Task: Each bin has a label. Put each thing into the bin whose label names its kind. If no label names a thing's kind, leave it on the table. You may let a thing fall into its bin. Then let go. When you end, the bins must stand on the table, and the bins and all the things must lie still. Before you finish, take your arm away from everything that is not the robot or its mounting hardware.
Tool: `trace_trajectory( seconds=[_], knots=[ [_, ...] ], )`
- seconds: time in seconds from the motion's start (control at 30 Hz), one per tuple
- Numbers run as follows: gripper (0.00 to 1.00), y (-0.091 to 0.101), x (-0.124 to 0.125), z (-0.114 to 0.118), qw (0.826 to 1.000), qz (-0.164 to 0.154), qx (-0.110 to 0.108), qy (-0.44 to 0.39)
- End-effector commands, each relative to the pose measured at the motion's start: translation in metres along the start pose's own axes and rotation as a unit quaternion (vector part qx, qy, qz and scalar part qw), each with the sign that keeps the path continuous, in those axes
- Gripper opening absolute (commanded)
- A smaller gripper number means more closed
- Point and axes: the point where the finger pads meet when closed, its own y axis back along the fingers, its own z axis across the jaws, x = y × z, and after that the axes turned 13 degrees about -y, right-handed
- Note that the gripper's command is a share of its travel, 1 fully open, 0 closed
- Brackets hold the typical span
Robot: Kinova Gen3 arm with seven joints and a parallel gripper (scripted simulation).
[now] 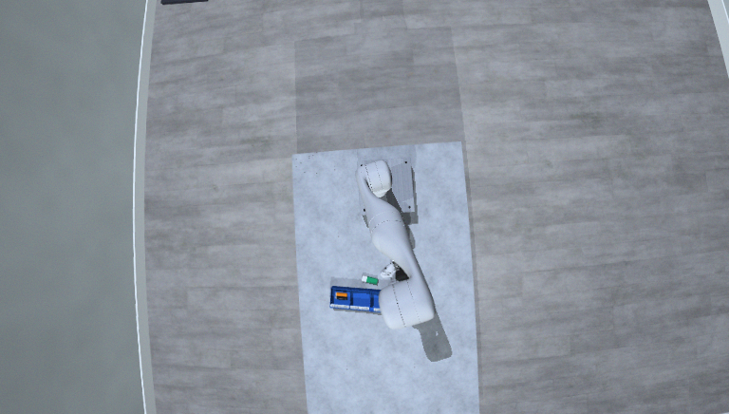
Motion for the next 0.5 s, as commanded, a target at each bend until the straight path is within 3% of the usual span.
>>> trace_trajectory(
  seconds=[0.0,0.03,0.07,0.47],
  knots=[
    [0.62,0.0001,-0.0006,-0.0006,1.000,0.000,0.001,0.001],
    [0.62,0.0001,-0.0007,-0.0006,1.000,0.000,0.001,0.001],
    [0.32,0.0001,-0.0007,-0.0006,1.000,0.000,0.001,0.001],
    [0.32,0.0001,-0.0007,-0.0006,1.000,0.000,0.001,0.001]
  ],
)
